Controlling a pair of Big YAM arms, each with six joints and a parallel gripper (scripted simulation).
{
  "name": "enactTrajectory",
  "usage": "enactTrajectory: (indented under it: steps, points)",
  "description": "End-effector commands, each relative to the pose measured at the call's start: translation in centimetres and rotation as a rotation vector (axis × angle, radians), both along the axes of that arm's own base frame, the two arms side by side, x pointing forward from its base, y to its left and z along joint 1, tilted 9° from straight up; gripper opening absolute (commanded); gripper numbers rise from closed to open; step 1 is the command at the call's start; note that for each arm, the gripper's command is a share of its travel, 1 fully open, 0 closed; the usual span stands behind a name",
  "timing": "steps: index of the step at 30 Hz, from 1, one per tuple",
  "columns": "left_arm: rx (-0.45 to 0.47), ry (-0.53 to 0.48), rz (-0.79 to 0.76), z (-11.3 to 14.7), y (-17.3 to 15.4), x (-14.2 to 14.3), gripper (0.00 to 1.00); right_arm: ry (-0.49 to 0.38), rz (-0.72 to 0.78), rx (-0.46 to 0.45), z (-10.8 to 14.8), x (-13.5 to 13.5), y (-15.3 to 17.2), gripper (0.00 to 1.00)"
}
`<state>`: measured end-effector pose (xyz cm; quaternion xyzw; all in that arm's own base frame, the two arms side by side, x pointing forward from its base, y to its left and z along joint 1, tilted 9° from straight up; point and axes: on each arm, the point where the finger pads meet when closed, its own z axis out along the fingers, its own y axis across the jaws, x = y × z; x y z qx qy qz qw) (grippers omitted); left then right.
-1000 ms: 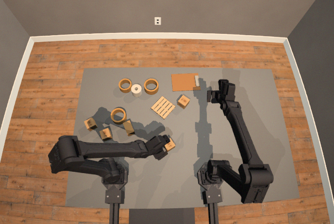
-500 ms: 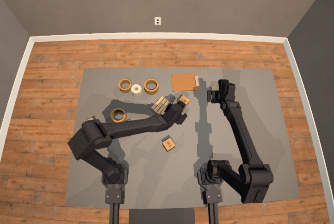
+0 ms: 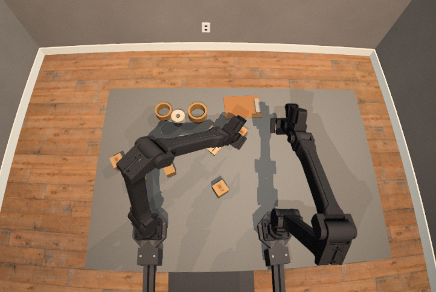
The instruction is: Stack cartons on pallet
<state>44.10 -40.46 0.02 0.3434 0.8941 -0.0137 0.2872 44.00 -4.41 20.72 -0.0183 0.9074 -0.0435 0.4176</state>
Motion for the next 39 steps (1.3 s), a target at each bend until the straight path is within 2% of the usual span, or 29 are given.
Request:
enactTrajectory:
  steps: [1,11,39]
  points:
    - [-0.009,0.008,0.010,0.7,-0.9,2.0,0.83,-0.055,0.001,-0.015,2.8,1.7,-0.4,1.00]
    - [-0.009,0.011,0.010,0.6,-0.9,2.1,0.83,-0.055,0.001,-0.015,2.8,1.7,-0.4,1.00]
    - [-0.018,-0.004,0.003,-2.3,-2.0,4.7,0.83,-0.055,0.001,-0.015,2.8,1.7,-0.4,1.00]
